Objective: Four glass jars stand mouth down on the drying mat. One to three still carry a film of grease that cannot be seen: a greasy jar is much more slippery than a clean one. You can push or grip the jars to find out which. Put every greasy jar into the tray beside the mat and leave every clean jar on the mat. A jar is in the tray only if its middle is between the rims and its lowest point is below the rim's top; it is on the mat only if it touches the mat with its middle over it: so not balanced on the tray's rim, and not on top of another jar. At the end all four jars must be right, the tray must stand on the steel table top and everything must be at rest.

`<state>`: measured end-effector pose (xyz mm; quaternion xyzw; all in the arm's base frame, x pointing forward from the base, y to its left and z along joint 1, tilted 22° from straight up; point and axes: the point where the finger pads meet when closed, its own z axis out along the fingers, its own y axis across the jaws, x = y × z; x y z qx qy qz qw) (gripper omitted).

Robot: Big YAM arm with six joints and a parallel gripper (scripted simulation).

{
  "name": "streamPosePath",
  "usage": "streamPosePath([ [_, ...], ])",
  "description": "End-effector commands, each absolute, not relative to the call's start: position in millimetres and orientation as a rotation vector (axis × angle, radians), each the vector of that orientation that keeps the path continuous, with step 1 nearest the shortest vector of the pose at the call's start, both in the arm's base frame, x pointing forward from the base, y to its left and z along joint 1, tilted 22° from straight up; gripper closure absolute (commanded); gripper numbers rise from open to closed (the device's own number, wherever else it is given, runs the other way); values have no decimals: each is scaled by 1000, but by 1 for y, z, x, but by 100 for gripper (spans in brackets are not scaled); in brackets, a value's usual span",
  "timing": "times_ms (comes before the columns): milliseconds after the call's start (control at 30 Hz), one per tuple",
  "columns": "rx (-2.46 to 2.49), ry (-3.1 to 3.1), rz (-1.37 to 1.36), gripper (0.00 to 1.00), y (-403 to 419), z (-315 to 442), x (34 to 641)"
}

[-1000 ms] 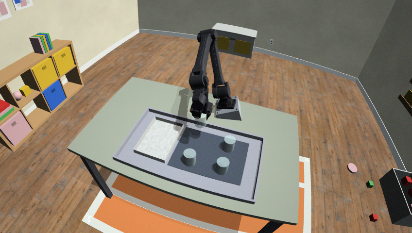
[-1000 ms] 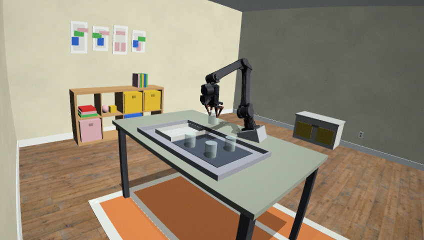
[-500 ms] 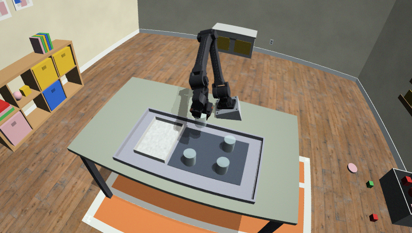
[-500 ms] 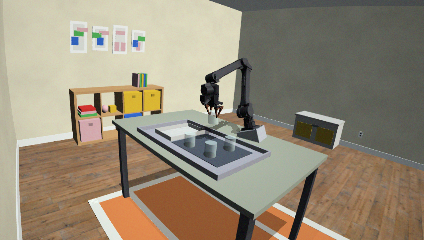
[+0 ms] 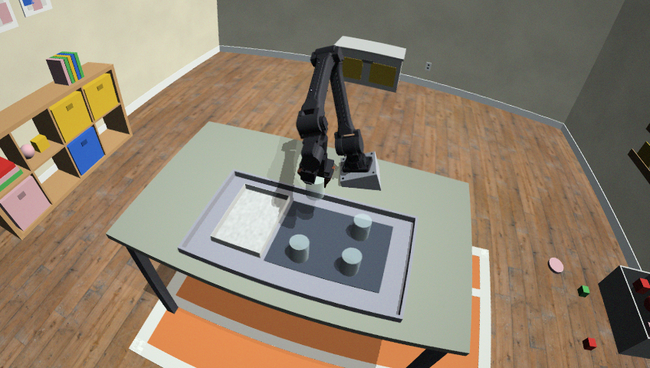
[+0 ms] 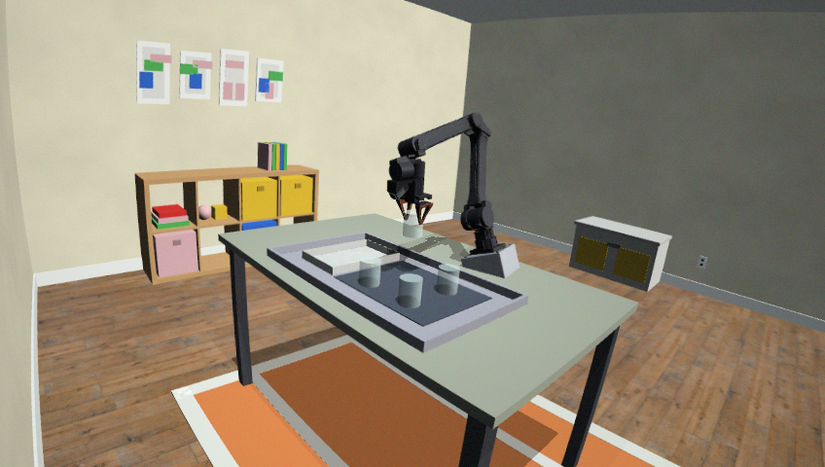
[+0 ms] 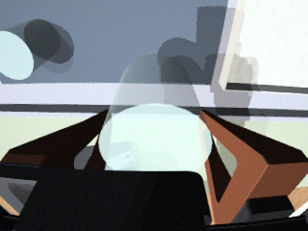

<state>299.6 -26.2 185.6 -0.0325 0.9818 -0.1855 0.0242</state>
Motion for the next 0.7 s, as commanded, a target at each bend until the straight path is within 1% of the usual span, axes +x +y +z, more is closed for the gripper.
streamPosePath([
  [0, -83, 2993, -564, 100, -34, 212, 319],
  [667, -83, 2993, -564, 100, -84, 234, 342],
])
